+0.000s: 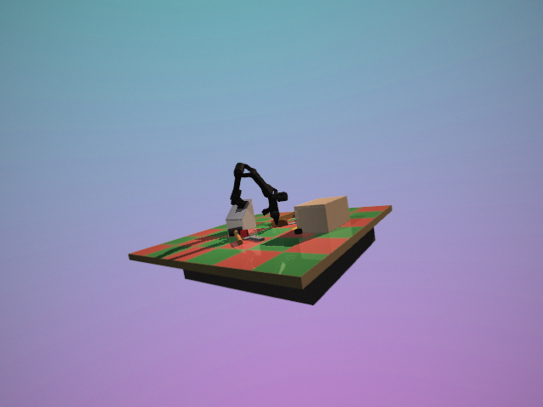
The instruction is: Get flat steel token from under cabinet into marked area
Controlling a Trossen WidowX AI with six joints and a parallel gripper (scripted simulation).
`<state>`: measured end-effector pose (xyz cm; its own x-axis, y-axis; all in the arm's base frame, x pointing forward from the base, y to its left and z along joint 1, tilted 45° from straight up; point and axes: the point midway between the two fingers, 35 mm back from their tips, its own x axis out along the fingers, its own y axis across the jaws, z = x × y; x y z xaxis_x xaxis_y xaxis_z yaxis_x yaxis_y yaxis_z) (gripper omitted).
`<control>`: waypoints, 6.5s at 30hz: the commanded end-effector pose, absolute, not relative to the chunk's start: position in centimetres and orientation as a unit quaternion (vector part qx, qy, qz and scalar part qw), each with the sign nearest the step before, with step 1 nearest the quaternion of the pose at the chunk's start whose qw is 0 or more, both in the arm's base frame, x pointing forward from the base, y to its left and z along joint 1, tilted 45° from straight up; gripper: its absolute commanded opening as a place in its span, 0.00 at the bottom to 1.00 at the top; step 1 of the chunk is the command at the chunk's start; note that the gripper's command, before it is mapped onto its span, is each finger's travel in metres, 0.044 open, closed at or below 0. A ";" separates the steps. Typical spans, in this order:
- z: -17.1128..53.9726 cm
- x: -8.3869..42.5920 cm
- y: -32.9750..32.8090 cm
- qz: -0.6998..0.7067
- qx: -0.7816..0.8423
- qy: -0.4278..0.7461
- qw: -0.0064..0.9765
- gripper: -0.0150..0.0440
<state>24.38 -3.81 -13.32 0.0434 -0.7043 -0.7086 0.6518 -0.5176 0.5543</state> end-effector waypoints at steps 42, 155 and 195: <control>-13.7 24.1 -3.1 -0.692 0.511 0.006 0.510 0.25; -15.2 23.5 -1.6 -0.691 0.506 0.019 0.516 0.25; -15.9 23.3 -0.8 -0.688 0.504 0.032 0.521 0.25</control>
<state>22.94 -1.24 -15.85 0.0415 -0.6931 -0.7196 0.7302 -0.4705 0.4953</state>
